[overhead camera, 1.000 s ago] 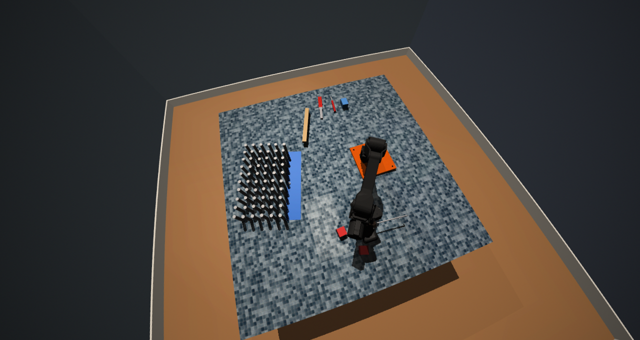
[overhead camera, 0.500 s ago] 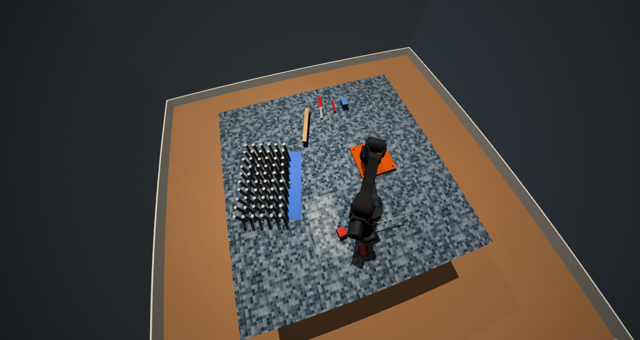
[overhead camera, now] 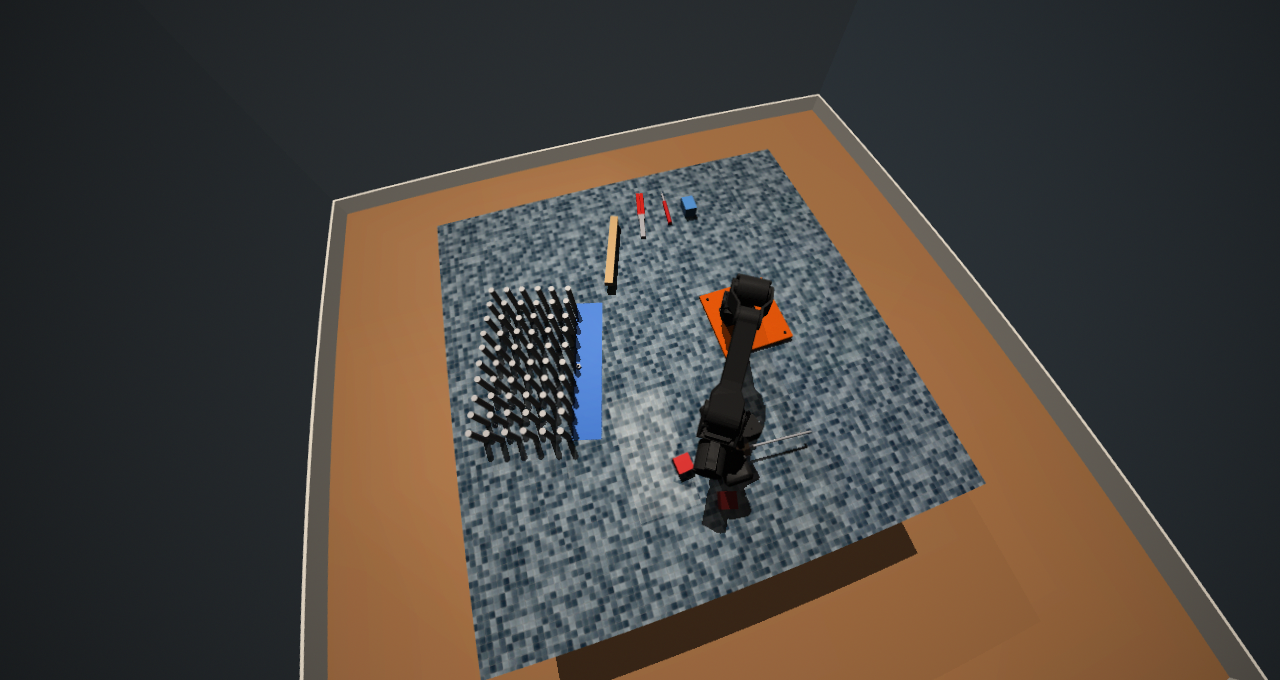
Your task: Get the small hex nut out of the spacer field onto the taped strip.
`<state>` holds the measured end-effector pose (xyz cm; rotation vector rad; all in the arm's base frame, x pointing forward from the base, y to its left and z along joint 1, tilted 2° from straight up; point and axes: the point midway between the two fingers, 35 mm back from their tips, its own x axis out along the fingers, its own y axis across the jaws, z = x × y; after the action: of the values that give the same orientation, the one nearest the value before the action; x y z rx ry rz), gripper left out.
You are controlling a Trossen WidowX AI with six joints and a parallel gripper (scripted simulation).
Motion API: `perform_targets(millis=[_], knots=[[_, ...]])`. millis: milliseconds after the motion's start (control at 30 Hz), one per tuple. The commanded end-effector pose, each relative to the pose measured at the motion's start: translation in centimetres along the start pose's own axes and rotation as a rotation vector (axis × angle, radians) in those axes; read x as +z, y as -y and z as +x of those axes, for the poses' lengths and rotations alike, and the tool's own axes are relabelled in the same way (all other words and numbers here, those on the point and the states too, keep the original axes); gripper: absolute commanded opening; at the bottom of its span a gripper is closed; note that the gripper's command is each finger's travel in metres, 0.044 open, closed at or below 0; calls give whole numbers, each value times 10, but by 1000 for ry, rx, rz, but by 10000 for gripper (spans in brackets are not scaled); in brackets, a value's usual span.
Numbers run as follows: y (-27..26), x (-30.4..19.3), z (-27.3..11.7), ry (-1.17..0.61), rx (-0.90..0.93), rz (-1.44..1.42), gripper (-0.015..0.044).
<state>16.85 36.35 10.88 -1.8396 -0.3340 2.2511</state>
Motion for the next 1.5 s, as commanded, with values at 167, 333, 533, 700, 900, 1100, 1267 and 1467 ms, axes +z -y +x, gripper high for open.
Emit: perform_targets(millis=[167,333,533,700,900,1100,1267,1467], knots=[[-3,0,7,8,-2,-4,0],[-4,-1,10,8,-2,-4,0],[-6,-1,14,8,-2,-4,0],[-8,-2,17,8,-2,-4,0],[-9,-3,21,8,-1,-4,0],[-11,-3,25,8,-1,-4,0],[-13,-4,28,8,-1,-4,0],[-15,-4,31,8,-1,-4,0]])
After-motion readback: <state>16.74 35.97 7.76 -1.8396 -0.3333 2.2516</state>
